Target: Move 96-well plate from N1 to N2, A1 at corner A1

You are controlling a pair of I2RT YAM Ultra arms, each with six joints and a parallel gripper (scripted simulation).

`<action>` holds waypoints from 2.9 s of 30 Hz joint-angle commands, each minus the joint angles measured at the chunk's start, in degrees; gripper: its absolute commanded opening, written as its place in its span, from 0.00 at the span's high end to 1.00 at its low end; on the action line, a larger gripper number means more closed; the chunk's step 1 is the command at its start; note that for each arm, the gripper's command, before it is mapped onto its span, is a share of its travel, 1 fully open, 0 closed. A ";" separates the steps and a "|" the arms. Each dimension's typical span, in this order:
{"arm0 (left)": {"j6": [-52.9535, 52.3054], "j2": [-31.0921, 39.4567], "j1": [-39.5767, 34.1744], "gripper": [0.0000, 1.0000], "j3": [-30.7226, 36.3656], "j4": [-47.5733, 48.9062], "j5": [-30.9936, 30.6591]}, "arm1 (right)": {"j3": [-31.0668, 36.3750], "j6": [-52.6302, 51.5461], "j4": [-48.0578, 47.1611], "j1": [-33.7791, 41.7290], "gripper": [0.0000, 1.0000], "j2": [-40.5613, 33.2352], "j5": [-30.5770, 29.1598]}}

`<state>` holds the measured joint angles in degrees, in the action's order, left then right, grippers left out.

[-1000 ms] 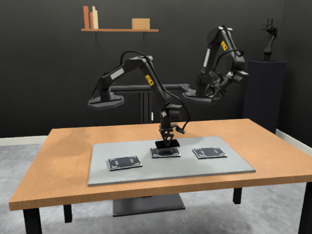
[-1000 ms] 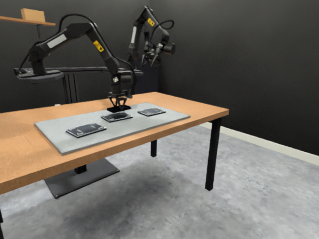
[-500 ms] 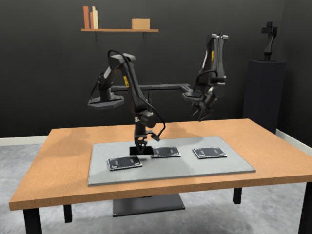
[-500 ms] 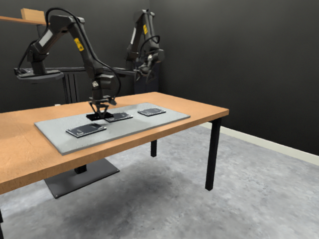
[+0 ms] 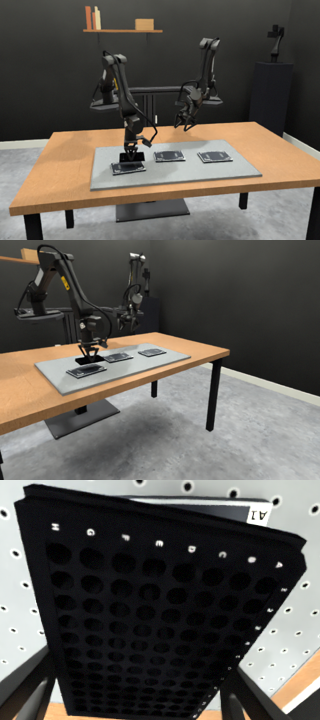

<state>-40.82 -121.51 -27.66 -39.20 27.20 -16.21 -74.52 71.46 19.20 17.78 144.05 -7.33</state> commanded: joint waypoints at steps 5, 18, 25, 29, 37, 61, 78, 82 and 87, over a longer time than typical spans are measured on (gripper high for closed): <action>19.06 -4.30 -9.46 0.00 5.84 26.42 8.00 | 1.17 4.02 -1.92 -3.32 0.22 -1.65 -0.60; 36.72 -13.58 -23.48 0.00 13.38 53.92 18.40 | 0.49 13.58 0.24 -3.66 0.22 -1.15 0.62; 37.33 -17.20 -26.41 0.00 14.18 57.86 20.19 | 0.30 13.18 0.30 -3.68 0.22 -0.93 0.60; 37.35 -17.45 -26.48 0.00 14.05 58.21 20.32 | 1.56 13.58 -2.39 -3.22 0.22 -0.68 0.53; 37.34 -17.53 -26.49 0.00 14.05 58.34 20.38 | 1.02 13.19 -3.52 -3.69 0.22 1.77 0.46; 37.36 -17.04 -26.15 0.00 13.50 58.39 20.39 | -1.91 14.14 -4.81 -4.52 0.22 3.98 0.64; 37.36 -17.04 -26.15 0.00 13.50 58.39 20.39 | -4.55 14.62 -6.91 -5.13 0.22 9.60 0.59; 37.36 -17.04 -26.15 0.00 13.50 58.39 20.39 | -3.64 14.02 -5.24 -4.59 0.22 7.90 0.58; 37.36 -17.04 -26.15 0.00 13.50 58.39 20.39 | -3.13 13.68 -3.97 -4.40 0.22 6.59 0.45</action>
<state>-3.86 -138.47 -53.56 -25.80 85.06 3.70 -77.32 85.34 14.74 13.37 150.95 -7.16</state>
